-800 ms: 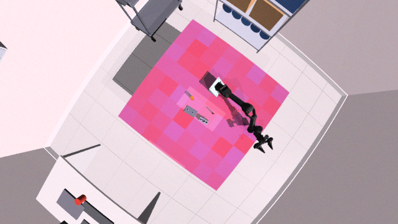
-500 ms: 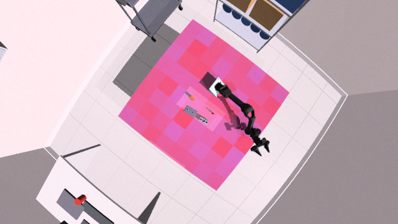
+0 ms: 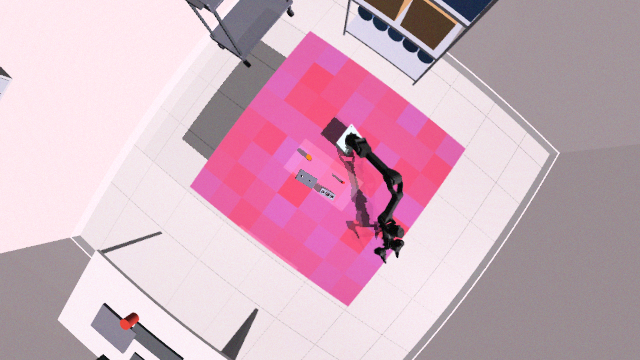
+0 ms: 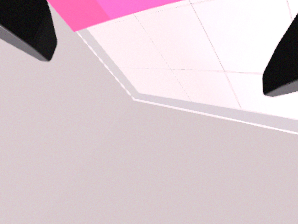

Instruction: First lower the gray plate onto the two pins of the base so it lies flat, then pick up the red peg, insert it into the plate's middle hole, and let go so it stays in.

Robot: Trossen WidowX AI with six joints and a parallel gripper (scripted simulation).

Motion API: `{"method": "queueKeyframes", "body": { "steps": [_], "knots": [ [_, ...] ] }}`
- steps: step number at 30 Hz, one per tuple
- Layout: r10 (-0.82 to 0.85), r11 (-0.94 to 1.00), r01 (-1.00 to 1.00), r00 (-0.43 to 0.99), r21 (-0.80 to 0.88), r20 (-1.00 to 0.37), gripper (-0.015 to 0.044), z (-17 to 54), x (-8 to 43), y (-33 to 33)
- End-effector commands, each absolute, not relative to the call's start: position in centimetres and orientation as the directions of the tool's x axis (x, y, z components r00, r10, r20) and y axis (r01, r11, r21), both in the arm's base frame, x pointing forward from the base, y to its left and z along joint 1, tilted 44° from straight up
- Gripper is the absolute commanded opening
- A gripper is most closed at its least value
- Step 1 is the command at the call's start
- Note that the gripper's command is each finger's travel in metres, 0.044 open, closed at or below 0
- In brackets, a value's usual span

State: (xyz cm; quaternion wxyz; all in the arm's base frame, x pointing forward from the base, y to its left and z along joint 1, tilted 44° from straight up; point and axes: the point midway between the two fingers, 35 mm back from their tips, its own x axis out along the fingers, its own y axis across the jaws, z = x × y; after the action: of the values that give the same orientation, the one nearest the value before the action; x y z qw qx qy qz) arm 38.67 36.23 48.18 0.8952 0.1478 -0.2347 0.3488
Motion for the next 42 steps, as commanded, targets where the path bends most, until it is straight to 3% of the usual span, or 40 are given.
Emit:
{"method": "queueKeyframes", "body": {
  "steps": [1,12,17,23,28,33,36,42],
  "knots": [
    [0.602,0.724,-0.674,0.721,0.148,0.343,0.0440,43.6,42.8,34.8],
    [0.557,0.800,-0.422,0.786,0.427,-0.267,0.0440,29.1,50.4,24.3],
    [0.501,0.814,-0.183,0.700,0.551,-0.508,0.0440,23.2,50.3,18.1],
    [0.463,0.749,0.223,0.498,0.624,-0.733,0.0440,17.2,47.1,10.5],
    [0.494,0.585,0.587,0.290,0.560,-0.820,0.0440,14.3,42.5,5.1],
    [0.636,0.222,0.940,0.060,0.257,-0.769,0.0440,14.0,36.0,0.3],
    [0.692,0.104,0.986,0.020,0.127,-0.722,0.0440,14.7,34.3,-0.7],
    [0.692,0.104,0.986,0.020,0.127,-0.722,0.0440,14.7,34.2,-0.7]
  ]
}}
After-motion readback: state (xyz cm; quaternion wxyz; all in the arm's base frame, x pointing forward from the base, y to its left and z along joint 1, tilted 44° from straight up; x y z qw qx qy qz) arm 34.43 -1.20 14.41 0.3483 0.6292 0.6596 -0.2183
